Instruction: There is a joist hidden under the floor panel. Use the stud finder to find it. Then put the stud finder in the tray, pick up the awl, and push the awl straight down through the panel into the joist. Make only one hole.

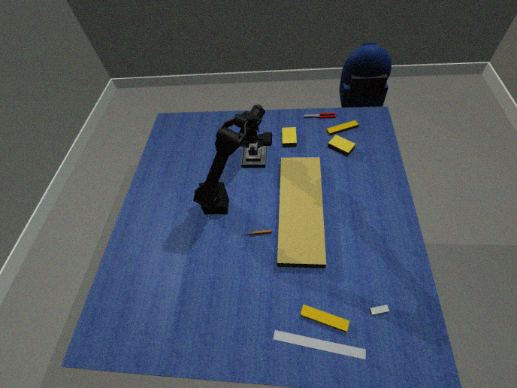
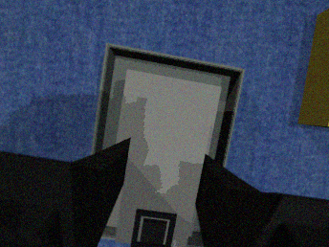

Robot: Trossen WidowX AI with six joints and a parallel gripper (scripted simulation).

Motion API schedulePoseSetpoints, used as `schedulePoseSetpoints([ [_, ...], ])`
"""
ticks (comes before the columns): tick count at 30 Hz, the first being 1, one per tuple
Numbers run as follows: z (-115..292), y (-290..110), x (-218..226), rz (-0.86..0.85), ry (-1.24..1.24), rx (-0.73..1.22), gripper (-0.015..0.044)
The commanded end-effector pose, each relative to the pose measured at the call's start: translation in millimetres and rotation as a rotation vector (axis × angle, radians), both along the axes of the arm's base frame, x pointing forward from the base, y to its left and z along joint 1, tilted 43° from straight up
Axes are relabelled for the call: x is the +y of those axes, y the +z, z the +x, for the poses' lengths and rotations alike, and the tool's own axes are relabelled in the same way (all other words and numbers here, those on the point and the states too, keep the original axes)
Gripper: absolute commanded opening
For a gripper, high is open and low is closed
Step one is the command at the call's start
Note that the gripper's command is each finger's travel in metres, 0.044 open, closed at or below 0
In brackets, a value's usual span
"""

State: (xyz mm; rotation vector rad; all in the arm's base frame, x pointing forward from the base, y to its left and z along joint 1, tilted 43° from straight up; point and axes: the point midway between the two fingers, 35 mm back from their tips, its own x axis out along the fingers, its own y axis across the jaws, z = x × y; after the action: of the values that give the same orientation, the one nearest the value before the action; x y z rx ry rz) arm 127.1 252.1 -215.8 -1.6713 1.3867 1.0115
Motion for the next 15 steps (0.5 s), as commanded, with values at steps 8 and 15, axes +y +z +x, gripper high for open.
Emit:
schedulePoseSetpoints([
  [8,1.9,-9.7,-9.9,-0.003,0.004,0.001,0.0000],
  [15,1.3,-8.5,-8.8,-0.004,0.000,0.001,0.0131],
])
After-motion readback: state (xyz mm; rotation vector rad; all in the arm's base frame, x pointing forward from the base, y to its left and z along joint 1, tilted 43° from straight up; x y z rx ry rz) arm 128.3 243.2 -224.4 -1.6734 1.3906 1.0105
